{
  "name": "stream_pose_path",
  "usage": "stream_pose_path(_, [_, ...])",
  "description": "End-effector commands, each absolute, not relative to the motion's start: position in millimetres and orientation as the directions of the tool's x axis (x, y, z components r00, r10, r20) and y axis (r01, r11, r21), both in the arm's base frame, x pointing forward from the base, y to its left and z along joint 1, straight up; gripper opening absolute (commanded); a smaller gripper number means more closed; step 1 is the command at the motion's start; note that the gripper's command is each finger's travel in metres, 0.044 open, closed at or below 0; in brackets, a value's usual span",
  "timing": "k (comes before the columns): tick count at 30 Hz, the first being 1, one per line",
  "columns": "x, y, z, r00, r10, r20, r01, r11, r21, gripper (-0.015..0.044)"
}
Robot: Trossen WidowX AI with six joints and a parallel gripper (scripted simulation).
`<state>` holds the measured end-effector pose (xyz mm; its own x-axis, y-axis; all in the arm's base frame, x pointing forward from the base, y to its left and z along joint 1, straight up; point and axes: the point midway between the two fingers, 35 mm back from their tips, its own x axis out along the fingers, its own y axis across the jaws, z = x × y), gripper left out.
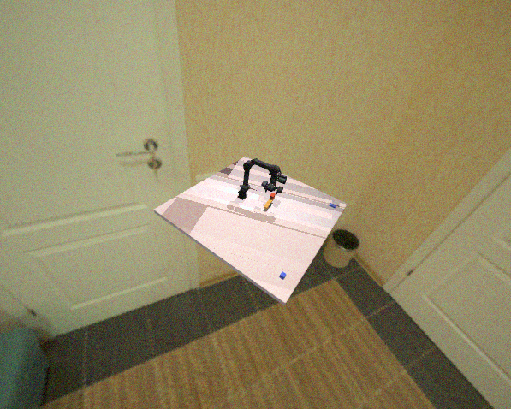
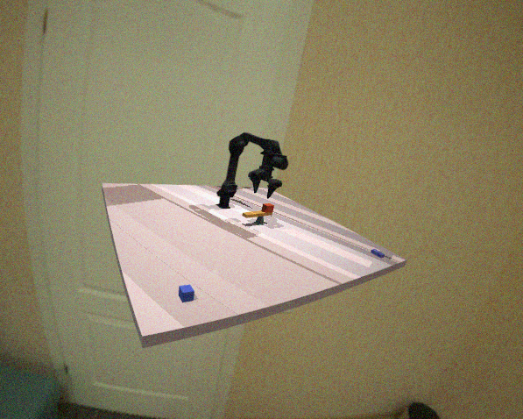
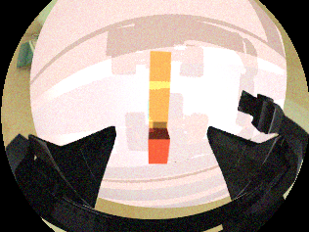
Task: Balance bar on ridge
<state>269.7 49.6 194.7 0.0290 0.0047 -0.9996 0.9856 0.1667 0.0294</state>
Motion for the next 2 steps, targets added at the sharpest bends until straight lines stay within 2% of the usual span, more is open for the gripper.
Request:
stream_pose_path(1, [269.2,49.5,194.7,0.026,0.004,-1.000,0.986,0.167,0.027,0.0440])
stream_pose_path(2, [269.2,49.5,194.7,0.026,0.004,-1.000,0.986,0.167,0.027,0.0440])
